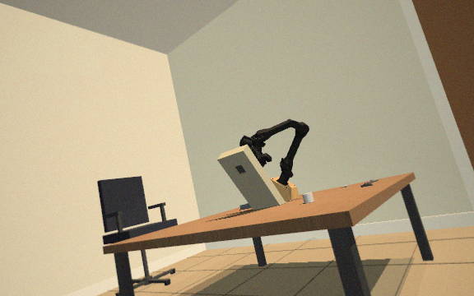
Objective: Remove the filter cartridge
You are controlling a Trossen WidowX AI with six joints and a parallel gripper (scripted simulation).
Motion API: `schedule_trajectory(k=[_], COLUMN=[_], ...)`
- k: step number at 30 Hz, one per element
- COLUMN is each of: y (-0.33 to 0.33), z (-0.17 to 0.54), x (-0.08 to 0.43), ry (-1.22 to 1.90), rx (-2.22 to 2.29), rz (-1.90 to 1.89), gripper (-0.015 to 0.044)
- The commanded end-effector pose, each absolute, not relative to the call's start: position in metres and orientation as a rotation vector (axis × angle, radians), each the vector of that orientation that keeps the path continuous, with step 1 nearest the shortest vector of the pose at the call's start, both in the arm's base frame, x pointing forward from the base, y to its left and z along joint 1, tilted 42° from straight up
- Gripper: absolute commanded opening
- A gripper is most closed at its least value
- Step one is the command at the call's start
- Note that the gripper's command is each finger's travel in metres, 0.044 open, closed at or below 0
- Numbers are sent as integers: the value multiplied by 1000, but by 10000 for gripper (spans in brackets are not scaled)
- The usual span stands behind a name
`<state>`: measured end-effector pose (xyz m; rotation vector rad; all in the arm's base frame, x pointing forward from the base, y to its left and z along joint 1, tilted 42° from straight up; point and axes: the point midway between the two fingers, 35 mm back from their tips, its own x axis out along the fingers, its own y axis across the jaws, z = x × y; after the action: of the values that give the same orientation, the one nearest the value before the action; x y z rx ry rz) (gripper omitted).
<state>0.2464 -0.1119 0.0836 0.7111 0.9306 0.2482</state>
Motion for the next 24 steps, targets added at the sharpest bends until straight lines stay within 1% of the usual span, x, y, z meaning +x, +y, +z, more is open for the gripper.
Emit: schedule_trajectory(k=[1, 7, 8, 14, 24], y=[-113, -118, -120, -129, -158], z=[84, 89, 92, 101, 133], x=[246, 251, 252, 257, 231], ry=[931, 930, 930, 931, 939], rx=[706, 708, 708, 710, 707], rz=[248, 248, 248, 247, 241], gripper=[165, 8, 0, 0, 0])
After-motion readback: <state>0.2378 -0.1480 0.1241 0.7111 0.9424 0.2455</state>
